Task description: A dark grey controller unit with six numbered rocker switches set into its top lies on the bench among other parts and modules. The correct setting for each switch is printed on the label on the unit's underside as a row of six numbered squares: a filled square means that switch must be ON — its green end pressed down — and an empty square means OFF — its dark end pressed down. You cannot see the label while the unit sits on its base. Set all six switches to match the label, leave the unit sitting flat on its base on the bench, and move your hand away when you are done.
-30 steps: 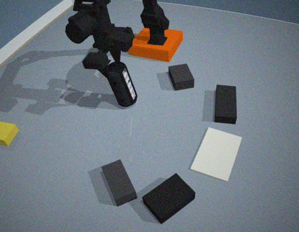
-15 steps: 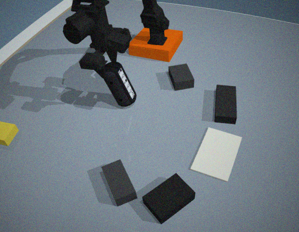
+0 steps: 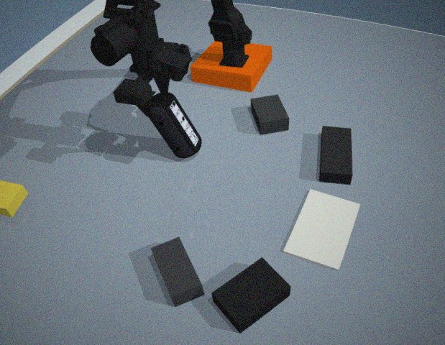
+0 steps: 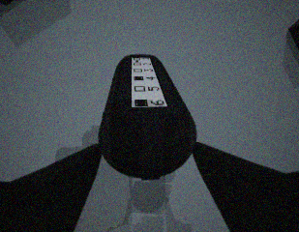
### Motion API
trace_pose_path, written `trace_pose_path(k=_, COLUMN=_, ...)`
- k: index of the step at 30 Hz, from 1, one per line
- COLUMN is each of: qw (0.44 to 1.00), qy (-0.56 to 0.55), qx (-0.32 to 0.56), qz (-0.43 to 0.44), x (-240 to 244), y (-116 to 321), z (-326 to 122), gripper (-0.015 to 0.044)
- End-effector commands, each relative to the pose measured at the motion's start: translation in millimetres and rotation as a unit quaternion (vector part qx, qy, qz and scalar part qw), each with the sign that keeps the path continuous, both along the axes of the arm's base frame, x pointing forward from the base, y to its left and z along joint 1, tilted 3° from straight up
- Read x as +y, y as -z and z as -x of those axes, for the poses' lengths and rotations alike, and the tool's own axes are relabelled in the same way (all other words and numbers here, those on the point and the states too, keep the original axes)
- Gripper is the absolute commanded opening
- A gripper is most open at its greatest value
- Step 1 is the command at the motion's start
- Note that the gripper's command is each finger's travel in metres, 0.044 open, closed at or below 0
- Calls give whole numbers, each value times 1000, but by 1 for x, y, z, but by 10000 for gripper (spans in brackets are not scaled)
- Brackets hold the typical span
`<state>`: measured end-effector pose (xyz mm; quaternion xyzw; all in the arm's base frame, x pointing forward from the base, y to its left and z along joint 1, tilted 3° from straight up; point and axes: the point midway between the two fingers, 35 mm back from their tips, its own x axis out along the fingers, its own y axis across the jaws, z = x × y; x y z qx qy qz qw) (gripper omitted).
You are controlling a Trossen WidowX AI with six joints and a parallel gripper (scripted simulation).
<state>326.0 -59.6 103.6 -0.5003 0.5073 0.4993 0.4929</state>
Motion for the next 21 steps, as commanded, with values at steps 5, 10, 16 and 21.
trace_pose_path(k=5, qw=1000, qy=-2, qx=7, qz=4, x=-7, y=7, z=2, gripper=338)
trace_pose_path(k=10, qw=1000, qy=-2, qx=7, qz=4, x=-11, y=9, z=2, gripper=338)
trace_pose_path(k=16, qw=1000, qy=-2, qx=7, qz=4, x=-15, y=11, z=2, gripper=338)
trace_pose_path(k=21, qw=1000, qy=-2, qx=7, qz=4, x=-19, y=13, z=2, gripper=338)
